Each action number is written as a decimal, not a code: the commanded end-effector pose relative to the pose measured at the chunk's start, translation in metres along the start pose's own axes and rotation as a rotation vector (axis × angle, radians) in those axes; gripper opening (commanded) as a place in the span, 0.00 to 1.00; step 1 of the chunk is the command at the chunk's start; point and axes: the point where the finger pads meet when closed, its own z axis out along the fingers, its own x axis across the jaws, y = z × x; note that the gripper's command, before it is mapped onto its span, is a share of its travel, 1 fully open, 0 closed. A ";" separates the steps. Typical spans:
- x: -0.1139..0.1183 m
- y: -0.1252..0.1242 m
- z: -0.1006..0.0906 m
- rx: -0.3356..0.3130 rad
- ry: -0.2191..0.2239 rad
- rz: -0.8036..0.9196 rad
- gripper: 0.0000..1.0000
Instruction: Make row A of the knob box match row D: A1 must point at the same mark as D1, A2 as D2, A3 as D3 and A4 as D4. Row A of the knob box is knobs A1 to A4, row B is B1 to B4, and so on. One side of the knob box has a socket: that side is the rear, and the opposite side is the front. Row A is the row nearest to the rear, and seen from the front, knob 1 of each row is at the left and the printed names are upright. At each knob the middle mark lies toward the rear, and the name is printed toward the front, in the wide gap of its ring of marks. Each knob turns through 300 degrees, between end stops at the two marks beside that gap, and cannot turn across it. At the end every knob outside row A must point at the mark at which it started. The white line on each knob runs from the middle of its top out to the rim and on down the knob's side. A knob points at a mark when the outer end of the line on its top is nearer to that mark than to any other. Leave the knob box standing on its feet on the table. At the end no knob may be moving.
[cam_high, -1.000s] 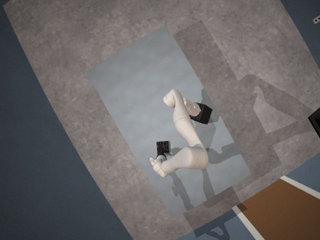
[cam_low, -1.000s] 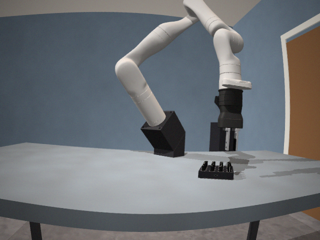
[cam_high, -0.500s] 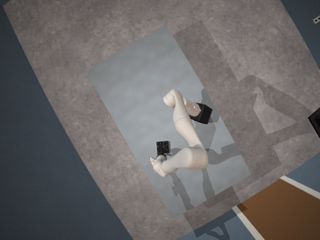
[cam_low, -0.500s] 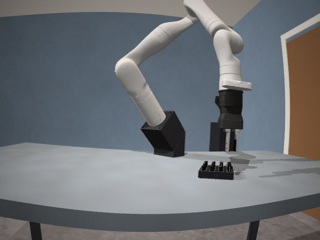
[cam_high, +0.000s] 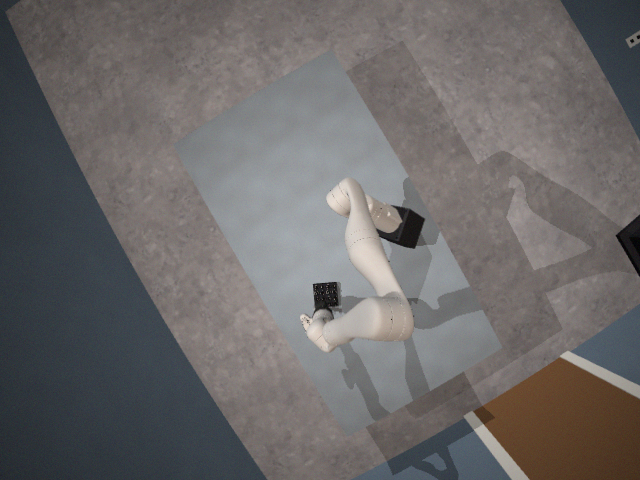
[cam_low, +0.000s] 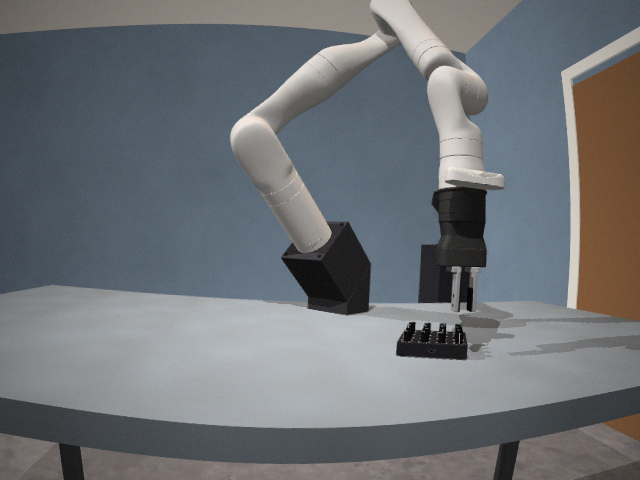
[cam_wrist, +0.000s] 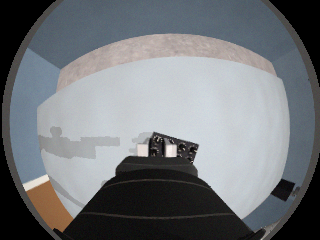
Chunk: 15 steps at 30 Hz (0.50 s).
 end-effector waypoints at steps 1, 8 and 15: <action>0.002 0.000 0.005 -0.002 0.003 0.002 0.46; 0.002 0.000 0.011 -0.002 0.003 0.002 0.46; 0.001 0.000 0.020 -0.002 0.003 0.002 0.46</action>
